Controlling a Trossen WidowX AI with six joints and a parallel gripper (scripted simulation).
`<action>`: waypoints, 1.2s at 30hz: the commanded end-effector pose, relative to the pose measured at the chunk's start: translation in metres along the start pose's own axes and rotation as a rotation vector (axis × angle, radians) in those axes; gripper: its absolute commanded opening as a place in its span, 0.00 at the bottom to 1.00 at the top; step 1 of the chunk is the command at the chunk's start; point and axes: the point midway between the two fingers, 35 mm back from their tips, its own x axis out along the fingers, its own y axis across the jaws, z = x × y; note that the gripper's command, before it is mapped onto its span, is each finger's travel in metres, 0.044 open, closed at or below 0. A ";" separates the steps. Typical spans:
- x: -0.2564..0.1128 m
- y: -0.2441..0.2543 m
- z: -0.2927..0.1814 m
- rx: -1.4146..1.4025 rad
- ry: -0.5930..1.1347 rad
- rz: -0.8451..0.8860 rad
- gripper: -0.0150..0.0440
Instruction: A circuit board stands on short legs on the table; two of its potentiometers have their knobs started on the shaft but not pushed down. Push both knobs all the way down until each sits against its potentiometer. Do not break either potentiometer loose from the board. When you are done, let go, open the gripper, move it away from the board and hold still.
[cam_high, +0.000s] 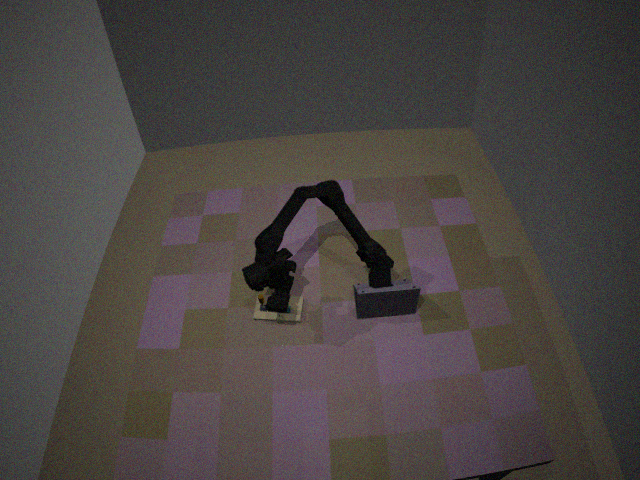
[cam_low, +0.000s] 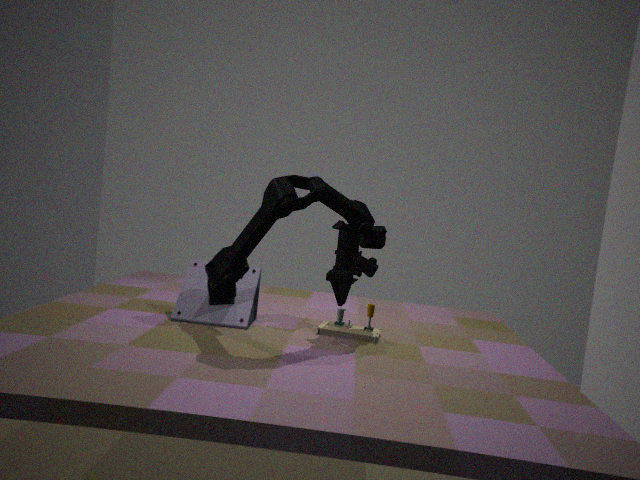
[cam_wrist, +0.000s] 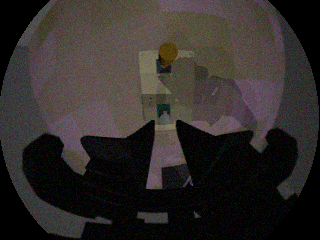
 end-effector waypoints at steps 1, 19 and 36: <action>-0.007 0.011 0.003 0.019 -0.011 0.037 0.39; -0.046 -0.002 0.080 0.003 -0.004 0.001 0.25; -0.023 -0.002 0.081 0.003 -0.005 0.000 0.25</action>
